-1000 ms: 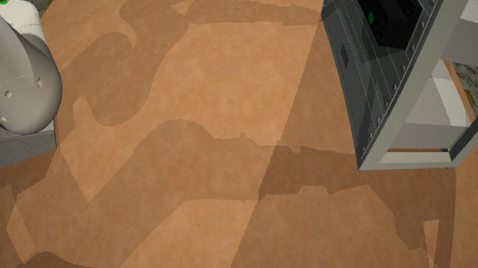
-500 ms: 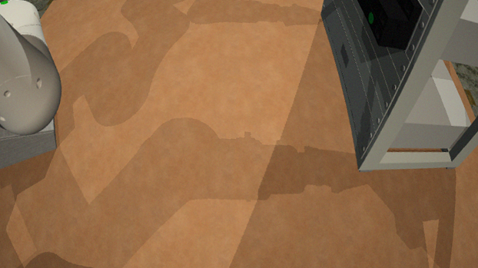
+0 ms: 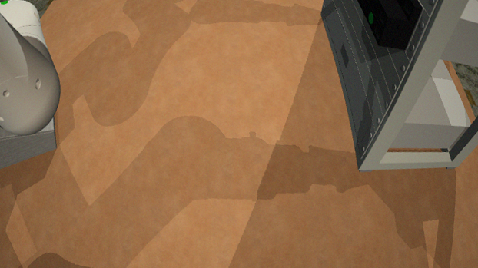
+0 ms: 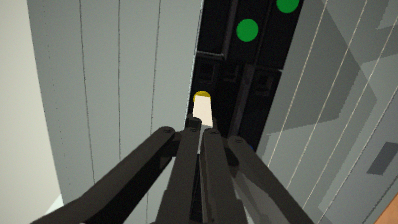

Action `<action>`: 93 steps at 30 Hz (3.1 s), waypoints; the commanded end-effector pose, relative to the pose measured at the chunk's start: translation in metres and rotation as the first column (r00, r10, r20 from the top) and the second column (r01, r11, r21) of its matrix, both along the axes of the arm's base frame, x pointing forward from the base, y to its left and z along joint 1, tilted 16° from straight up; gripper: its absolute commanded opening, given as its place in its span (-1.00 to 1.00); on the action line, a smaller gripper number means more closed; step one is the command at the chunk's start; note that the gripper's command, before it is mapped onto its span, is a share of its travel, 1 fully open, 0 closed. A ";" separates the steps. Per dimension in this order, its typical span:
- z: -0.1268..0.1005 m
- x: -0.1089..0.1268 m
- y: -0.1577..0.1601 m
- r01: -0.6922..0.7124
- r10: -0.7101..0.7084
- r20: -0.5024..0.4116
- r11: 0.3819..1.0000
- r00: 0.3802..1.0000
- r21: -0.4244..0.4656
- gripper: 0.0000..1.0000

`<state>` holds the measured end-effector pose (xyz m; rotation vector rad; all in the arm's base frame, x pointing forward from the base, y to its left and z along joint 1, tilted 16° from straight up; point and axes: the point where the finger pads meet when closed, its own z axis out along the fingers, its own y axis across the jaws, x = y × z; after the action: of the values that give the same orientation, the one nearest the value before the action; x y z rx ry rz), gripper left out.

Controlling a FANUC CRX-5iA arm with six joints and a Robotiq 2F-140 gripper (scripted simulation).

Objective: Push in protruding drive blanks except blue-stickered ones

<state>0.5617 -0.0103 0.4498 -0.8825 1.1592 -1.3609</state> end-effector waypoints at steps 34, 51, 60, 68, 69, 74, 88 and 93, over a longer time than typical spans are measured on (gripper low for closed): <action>0.004 0.012 -0.002 0.000 0.000 0.001 1.000 1.000 0.000 -1.00; 0.005 0.015 -0.002 0.000 0.000 0.001 1.000 1.000 0.000 -1.00; 0.005 0.018 -0.003 0.000 0.000 0.001 1.000 1.000 0.000 -1.00; 0.005 0.018 -0.003 0.000 0.000 0.001 1.000 1.000 0.000 -1.00; 0.005 0.018 -0.003 0.000 0.000 0.001 1.000 1.000 0.000 -1.00; 0.006 0.020 -0.003 0.000 0.000 0.001 1.000 1.000 0.000 -1.00; 0.006 0.021 -0.003 0.000 0.000 0.001 1.000 1.000 0.000 -1.00; 0.006 0.022 -0.003 0.000 0.000 0.001 1.000 1.000 0.000 -1.00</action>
<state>0.5831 -0.0137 0.4554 -0.8827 1.1596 -1.3607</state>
